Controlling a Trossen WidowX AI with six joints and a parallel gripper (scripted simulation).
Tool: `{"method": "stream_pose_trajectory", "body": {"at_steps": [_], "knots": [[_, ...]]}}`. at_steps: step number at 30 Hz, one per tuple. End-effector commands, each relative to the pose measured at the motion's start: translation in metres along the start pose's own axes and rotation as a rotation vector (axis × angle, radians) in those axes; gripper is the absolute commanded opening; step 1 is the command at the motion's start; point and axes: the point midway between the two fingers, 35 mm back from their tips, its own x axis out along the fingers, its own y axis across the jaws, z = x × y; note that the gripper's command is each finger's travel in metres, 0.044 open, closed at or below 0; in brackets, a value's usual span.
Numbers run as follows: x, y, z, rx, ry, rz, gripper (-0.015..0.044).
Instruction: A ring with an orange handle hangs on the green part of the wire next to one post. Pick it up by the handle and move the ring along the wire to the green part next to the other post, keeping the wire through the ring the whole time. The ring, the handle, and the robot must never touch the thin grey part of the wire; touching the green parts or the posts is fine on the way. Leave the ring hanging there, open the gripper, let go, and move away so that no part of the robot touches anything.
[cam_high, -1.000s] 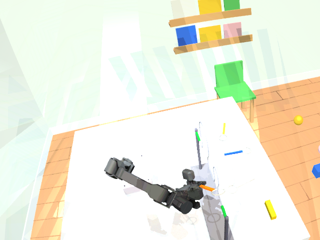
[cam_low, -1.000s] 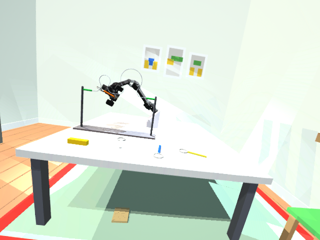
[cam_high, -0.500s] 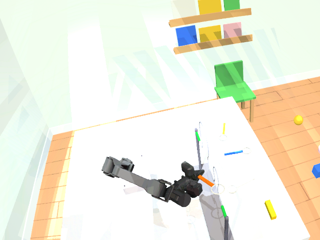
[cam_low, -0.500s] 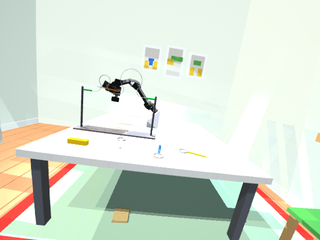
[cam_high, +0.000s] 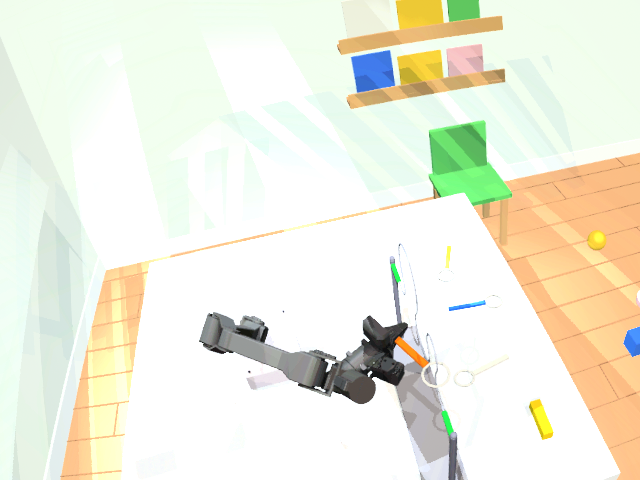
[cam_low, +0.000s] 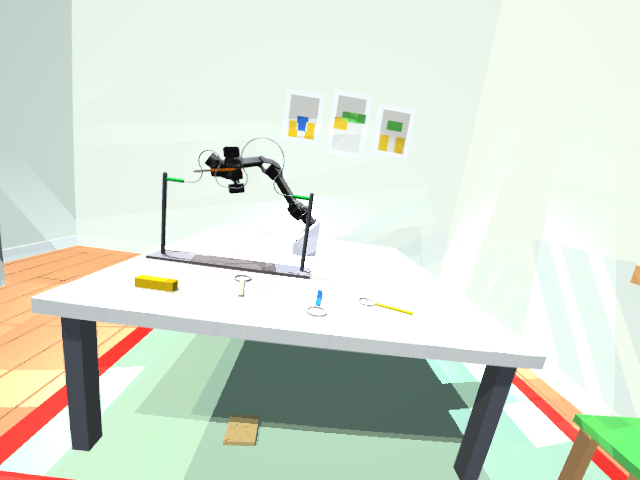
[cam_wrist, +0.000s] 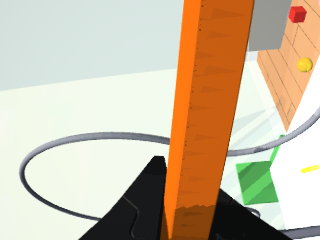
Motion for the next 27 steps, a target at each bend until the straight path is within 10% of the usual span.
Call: {"method": "stream_pose_trajectory", "body": {"at_steps": [1, 27], "knots": [[-0.001, 0.014, 0.000, 0.058, 0.002, 0.039, -0.0150], [-0.004, 0.028, 0.005, -0.028, 0.004, -0.014, -0.0150]]}}
